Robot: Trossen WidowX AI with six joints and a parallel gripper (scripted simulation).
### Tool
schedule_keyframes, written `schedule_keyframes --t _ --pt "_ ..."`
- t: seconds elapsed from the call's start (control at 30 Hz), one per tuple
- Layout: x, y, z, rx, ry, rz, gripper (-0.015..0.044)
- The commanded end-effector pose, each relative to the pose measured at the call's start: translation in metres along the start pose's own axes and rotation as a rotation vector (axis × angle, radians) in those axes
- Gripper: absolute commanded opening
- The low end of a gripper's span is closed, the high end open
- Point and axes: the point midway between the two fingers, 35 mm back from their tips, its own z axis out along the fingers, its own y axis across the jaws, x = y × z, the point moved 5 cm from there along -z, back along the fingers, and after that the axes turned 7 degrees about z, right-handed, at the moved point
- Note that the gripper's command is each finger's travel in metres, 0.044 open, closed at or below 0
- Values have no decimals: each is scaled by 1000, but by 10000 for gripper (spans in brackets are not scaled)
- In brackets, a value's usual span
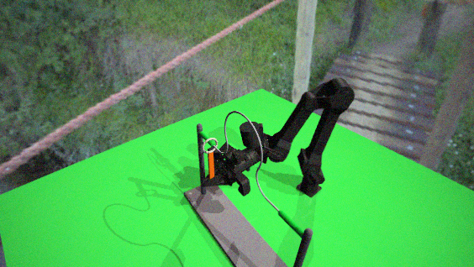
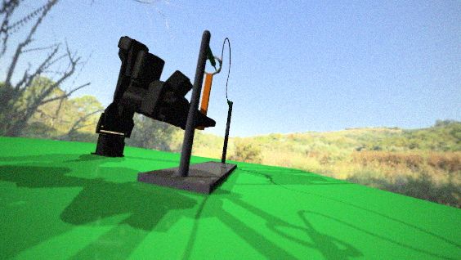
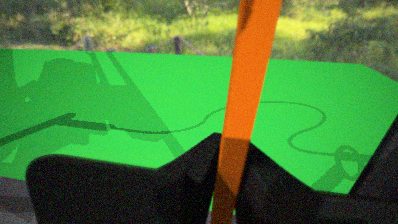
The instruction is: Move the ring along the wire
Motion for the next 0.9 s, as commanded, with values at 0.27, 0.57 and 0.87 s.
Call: schedule_keyframes --t 0.27,0.57,0.87 --pt "-12 0 -1 -4 -9 -15 -150" --pt "-12 0 -1 -4 -9 -15 -150" --pt "-12 0 -1 -4 -9 -15 -150"
